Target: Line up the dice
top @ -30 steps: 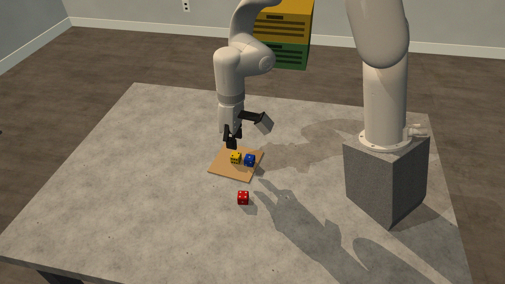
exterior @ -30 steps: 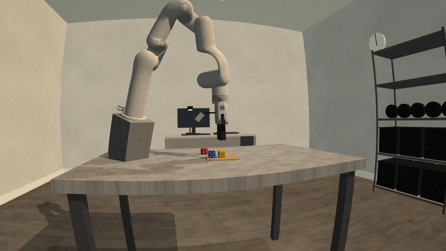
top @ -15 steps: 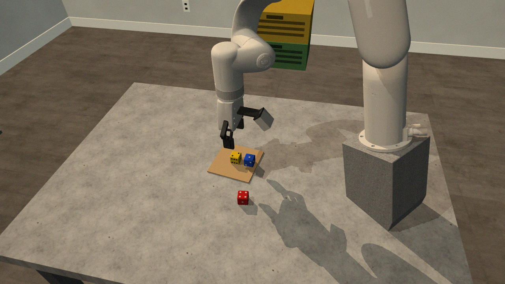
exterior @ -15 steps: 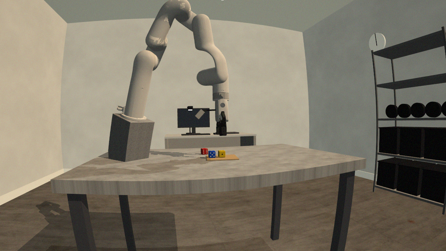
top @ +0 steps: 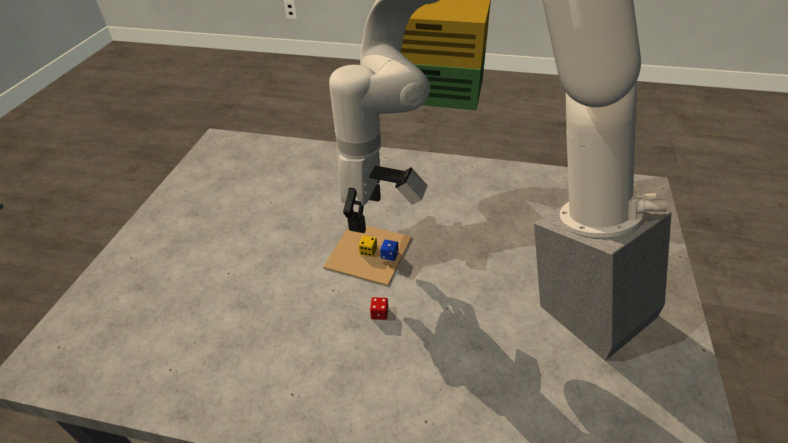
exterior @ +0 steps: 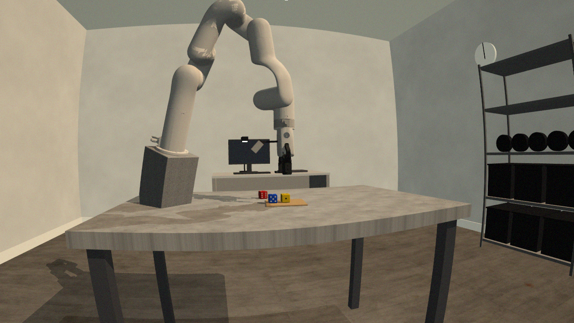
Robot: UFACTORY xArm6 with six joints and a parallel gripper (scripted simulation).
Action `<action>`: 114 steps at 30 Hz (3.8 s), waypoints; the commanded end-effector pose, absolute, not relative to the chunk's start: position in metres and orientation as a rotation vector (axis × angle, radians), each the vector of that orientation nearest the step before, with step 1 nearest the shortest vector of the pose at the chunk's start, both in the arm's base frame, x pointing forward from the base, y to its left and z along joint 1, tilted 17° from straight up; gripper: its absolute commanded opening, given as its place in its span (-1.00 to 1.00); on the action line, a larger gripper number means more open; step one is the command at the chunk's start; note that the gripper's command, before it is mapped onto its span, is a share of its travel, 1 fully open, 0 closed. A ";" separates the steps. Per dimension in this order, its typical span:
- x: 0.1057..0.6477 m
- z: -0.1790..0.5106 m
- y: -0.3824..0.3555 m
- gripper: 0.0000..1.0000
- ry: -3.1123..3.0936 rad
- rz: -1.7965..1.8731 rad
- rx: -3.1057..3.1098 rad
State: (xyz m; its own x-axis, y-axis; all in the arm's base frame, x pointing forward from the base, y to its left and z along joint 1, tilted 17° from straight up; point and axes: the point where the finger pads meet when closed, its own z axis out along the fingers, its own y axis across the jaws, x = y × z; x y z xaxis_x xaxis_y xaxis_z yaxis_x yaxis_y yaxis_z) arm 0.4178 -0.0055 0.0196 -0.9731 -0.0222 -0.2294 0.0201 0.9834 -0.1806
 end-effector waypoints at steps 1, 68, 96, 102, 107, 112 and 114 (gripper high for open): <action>0.419 0.020 -0.005 1.00 2.895 -0.269 -0.025; 0.383 -0.012 0.089 1.00 1.456 -0.455 -2.809; 0.363 -0.024 0.121 1.00 0.141 -0.398 -3.286; 0.358 -0.027 0.128 1.00 -0.192 -0.374 -3.310; 0.356 -0.028 0.131 1.00 -0.325 -0.363 -3.310; 0.356 -0.028 0.131 1.00 -0.340 -0.361 -3.310; 0.356 -0.028 0.131 -0.05 -0.340 -0.361 -3.310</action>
State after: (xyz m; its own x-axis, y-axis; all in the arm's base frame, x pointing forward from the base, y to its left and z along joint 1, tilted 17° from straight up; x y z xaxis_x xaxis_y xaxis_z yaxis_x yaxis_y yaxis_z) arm 0.3554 0.1305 -0.0286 0.9565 0.2191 0.1925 0.1746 -0.9588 0.2241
